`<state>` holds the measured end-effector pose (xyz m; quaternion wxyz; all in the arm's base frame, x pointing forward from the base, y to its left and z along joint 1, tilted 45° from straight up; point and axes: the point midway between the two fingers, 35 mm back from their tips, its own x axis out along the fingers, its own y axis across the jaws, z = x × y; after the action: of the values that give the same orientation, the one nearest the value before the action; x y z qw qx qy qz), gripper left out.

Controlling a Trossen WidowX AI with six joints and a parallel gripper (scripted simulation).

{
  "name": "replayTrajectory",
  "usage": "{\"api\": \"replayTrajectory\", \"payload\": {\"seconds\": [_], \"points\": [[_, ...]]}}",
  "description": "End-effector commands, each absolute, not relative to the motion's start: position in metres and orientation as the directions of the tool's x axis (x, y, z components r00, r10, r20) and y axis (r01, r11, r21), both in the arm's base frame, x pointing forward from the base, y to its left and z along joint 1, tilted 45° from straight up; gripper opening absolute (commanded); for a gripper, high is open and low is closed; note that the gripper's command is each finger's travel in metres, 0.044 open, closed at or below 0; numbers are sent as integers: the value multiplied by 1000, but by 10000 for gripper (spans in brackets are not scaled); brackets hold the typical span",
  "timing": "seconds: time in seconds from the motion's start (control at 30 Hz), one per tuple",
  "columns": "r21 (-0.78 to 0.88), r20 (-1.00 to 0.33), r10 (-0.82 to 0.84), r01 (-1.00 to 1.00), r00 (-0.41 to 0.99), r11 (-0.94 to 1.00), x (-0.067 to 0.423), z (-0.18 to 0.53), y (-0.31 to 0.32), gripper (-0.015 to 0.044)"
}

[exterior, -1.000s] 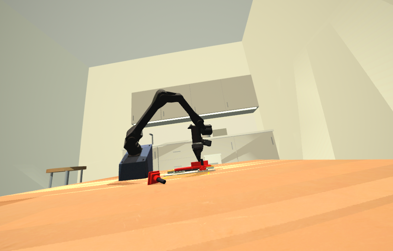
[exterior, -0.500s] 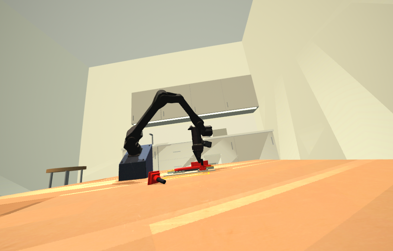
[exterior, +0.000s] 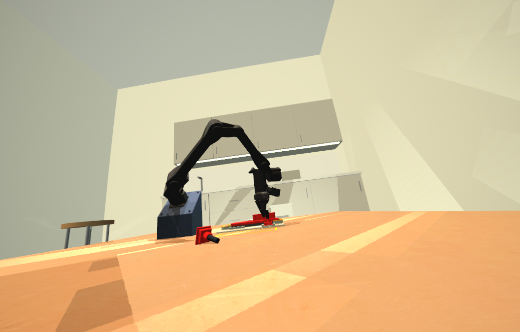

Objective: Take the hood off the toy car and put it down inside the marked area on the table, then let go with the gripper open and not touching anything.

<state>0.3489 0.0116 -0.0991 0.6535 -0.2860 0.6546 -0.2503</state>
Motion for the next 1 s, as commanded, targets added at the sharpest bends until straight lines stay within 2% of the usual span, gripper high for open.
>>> {"api": "replayTrajectory", "payload": {"seconds": [0.0,0.3,0.63,0.67,0.97], "points": [[-701,-713,-701,-47,18,711,349,-99,12,335],[-701,-713,-701,-47,18,711,349,-99,12,275],[-701,-713,-701,-47,18,712,349,-95,15,12],[-701,-713,-701,-47,18,712,349,-95,16,0],[-701,-713,-701,-47,18,712,349,-91,20,0]]}}
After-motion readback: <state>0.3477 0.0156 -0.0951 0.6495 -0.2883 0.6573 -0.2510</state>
